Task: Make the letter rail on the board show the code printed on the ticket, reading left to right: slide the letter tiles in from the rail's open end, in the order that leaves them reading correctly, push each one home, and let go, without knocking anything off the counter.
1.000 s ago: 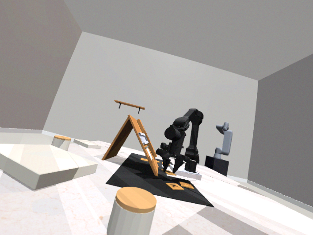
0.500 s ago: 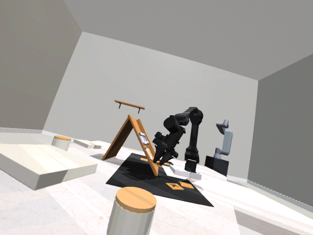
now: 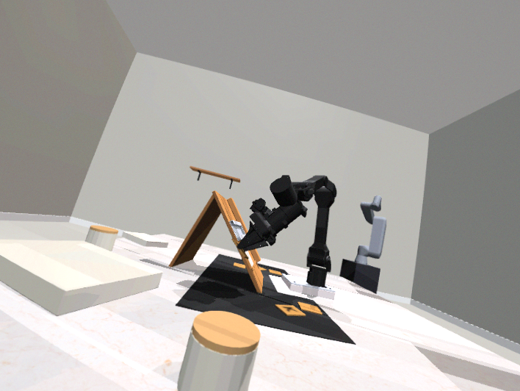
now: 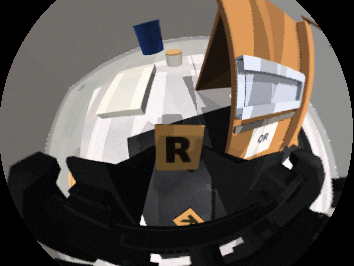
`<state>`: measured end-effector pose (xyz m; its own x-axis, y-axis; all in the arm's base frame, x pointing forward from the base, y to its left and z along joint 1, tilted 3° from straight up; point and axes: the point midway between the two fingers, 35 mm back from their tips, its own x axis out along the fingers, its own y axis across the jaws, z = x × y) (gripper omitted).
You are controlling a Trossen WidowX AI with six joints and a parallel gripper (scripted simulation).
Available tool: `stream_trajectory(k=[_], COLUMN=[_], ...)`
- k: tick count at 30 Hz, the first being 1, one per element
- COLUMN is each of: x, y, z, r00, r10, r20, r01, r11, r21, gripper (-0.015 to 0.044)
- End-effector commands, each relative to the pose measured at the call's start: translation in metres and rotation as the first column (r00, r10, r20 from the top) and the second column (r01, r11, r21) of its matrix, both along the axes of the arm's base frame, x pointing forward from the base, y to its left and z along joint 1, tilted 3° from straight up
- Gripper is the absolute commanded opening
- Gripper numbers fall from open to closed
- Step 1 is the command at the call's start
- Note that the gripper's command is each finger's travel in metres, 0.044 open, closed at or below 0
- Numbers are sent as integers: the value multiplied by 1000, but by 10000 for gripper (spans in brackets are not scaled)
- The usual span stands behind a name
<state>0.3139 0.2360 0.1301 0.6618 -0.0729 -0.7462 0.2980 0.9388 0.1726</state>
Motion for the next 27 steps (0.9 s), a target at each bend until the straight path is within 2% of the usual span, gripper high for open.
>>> stream_trajectory(k=[1,7,27], x=[17,34,34], y=[6,10,9], z=[17,40,41], r00=[994,977,976], r10=[68,143,145], r20=[80,158,160], r01=[-60,-104,-105], r11=[993,968,967], r21=[-98,-229,-233], gripper=[0,0,0])
